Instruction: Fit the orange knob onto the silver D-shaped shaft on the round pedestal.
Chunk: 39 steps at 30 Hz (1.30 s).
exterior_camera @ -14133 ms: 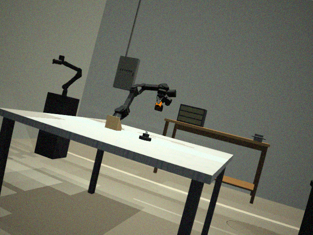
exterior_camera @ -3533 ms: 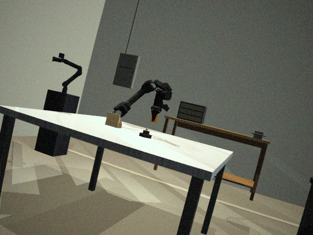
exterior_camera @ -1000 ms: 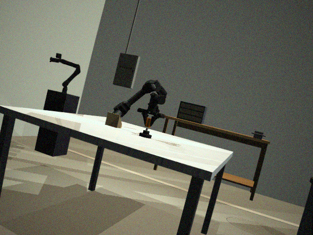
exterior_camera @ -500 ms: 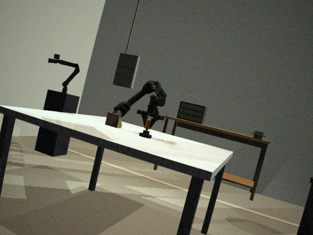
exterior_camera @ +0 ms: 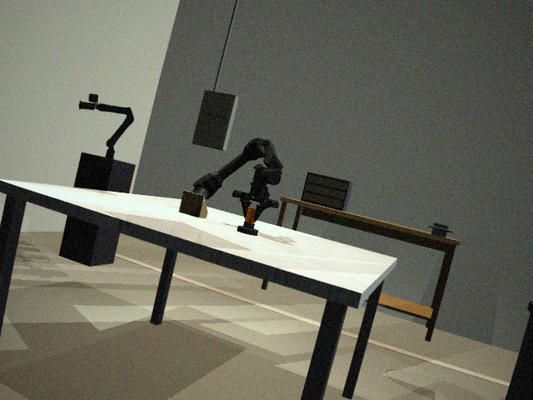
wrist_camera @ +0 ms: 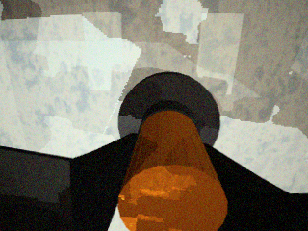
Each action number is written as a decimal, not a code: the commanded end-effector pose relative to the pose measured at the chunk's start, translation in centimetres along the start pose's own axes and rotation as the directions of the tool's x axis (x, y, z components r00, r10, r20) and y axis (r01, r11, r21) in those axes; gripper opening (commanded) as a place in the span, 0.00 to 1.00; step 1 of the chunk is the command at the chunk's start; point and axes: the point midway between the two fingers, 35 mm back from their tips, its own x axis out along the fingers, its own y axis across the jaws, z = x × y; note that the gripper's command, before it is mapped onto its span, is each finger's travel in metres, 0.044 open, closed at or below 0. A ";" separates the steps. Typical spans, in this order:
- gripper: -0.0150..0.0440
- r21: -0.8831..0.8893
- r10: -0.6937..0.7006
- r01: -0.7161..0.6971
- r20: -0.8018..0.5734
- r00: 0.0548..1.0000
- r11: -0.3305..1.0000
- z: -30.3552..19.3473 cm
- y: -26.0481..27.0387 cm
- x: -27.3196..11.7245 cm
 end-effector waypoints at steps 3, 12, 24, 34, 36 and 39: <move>0.25 0.001 0.000 0.000 0.001 1.000 1.000 0.0 0.0 -0.1; 0.65 0.001 0.000 0.000 0.001 1.000 1.000 0.0 0.0 -0.1; 1.00 0.001 0.000 0.000 0.001 1.000 1.000 0.0 0.0 -0.1; 1.00 0.002 0.001 -0.001 -0.004 1.000 1.000 -0.1 0.0 -9.4; 1.00 0.002 0.001 -0.001 -0.004 1.000 1.000 -0.1 -0.1 -9.6; 1.00 0.002 0.001 -0.001 -0.004 1.000 1.000 -0.1 -0.3 -9.6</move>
